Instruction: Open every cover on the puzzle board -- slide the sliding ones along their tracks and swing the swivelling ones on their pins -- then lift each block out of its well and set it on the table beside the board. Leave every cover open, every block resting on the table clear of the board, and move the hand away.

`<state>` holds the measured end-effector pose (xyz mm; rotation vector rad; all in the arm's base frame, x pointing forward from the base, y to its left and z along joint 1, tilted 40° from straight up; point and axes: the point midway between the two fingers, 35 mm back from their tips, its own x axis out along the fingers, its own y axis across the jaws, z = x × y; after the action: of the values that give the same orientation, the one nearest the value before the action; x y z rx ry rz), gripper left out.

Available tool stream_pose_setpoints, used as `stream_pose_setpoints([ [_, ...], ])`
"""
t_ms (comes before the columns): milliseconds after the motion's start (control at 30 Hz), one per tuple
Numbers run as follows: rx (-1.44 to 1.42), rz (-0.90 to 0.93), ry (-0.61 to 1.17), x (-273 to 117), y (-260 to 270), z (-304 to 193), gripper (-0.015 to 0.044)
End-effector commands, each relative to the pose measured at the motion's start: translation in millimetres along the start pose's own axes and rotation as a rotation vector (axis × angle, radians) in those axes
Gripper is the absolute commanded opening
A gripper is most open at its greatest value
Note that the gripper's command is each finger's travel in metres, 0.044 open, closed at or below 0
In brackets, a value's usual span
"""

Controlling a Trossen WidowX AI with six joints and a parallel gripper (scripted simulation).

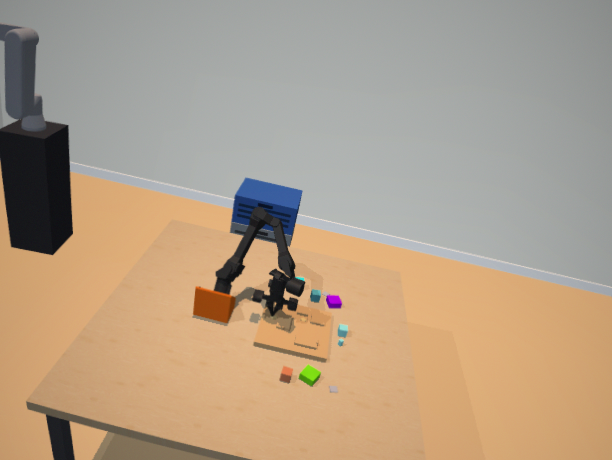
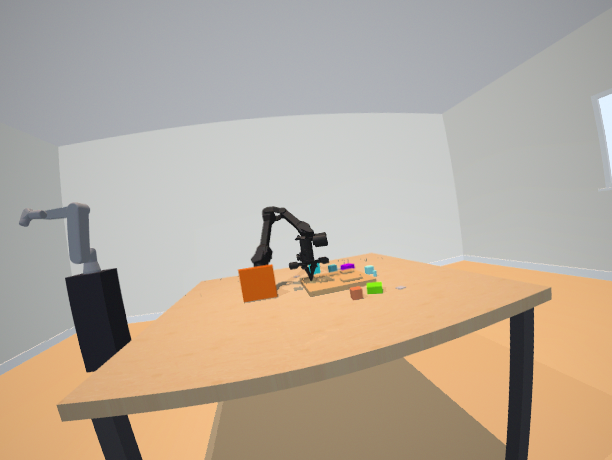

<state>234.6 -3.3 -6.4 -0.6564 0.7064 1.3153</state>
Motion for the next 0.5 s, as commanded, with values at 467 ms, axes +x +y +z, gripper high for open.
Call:
stream_pose_setpoints([
  [467,0.001,0.001,-0.011,0.6,1.8,21.0,0.0],
])
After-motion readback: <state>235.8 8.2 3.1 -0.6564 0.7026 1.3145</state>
